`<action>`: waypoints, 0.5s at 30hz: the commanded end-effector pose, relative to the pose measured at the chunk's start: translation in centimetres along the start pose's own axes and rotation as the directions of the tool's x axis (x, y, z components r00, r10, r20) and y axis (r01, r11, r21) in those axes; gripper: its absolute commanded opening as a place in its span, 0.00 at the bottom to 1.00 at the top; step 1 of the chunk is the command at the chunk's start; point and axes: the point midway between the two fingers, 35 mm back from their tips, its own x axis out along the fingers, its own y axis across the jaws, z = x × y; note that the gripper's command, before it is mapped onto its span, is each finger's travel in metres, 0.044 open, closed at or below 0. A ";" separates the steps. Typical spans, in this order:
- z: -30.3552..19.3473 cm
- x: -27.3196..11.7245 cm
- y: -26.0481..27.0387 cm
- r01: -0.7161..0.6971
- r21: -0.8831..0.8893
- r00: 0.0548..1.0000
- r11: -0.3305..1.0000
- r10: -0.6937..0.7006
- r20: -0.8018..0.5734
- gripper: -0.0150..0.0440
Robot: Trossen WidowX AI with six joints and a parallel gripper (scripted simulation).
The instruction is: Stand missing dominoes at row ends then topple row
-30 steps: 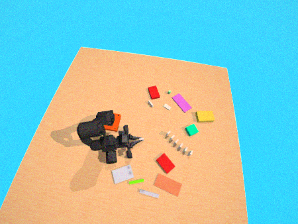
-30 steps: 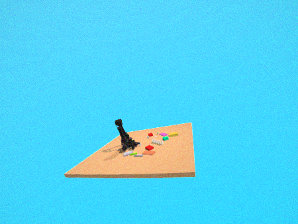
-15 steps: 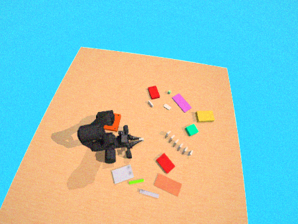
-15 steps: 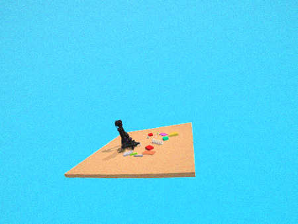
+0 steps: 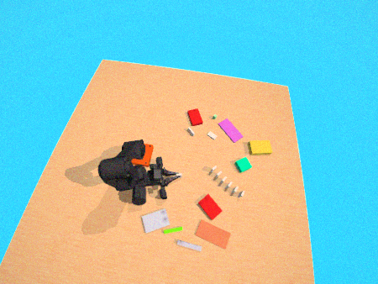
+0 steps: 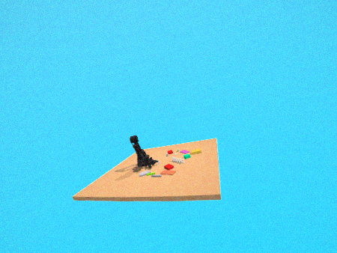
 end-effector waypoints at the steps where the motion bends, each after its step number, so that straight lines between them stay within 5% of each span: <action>1: 0.3 0.1 0.4 -0.001 0.008 1.000 1.000 0.001 0.001 0.29; 12: 0.3 0.1 0.4 -0.001 0.008 1.000 1.000 0.001 0.001 0.29; 15: 0.3 0.1 0.4 -0.001 0.008 1.000 1.000 0.001 0.001 0.43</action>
